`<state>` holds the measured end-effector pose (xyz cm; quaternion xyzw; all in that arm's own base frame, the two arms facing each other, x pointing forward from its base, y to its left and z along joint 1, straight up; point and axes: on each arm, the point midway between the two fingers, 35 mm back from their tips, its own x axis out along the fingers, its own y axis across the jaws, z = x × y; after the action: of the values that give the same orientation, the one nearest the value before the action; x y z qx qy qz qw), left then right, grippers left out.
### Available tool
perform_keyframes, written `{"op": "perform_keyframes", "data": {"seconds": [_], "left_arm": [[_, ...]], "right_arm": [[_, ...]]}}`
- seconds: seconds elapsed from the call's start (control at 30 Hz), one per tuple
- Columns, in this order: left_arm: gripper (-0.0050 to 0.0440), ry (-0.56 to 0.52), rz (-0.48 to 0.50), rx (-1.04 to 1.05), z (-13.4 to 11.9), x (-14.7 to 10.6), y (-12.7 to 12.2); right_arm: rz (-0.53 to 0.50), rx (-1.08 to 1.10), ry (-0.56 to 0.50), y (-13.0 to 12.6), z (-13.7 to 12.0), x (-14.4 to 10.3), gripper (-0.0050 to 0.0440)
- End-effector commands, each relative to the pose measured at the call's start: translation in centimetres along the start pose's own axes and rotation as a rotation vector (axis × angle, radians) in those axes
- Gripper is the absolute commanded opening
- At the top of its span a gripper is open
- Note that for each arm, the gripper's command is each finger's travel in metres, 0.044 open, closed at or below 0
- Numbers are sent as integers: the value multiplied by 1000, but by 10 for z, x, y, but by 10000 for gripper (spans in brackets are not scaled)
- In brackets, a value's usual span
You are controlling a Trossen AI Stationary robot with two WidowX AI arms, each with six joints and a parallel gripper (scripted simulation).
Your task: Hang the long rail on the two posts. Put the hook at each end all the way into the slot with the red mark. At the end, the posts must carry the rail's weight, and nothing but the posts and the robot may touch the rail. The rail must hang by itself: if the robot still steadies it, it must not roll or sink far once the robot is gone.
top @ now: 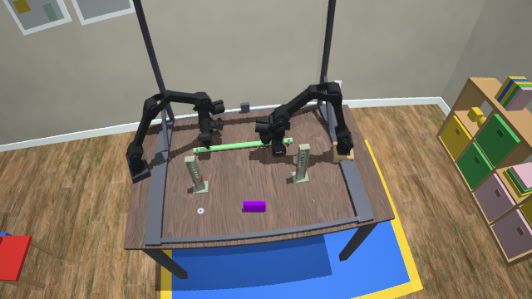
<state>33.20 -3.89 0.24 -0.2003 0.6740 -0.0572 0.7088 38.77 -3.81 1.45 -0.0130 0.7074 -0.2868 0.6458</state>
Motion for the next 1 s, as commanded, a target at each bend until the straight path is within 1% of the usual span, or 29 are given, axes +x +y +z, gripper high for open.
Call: {"op": "perform_keyframes", "data": {"seconds": [0.0, 0.27, 0.6, 0.63, 0.7, 0.73, 0.8, 0.83, 0.97], "left_arm": [[-50, -16, -8, 9, 3, -3, -2], [-50, -16, -8, 9, 3, -3, -2], [-50, -16, -8, 9, 3, -3, -2], [-50, -16, -8, 9, 3, -3, -2], [-50, -16, -8, 9, 3, -3, -2], [-50, -16, -8, 9, 3, -3, -2], [-50, -16, -8, 9, 3, -3, -2], [-50, -16, -8, 9, 3, -3, -2], [-50, -16, -8, 9, 3, -3, -2]], "right_arm": [[1, 2, -7, -2, 1, 4, 225], [1, 2, -6, -2, 1, 16, 225], [3, 7, -6, -2, 1, 16, 225], [3, 7, -6, -2, 1, 16, 206], [2, 7, -6, -2, 1, 16, 206], [2, 7, -6, -2, 1, 16, 186], [2, 6, -5, -2, 1, 16, 186], [2, 6, -5, -2, 1, 16, 166], [2, 6, -4, -2, 1, 16, 166]]}}
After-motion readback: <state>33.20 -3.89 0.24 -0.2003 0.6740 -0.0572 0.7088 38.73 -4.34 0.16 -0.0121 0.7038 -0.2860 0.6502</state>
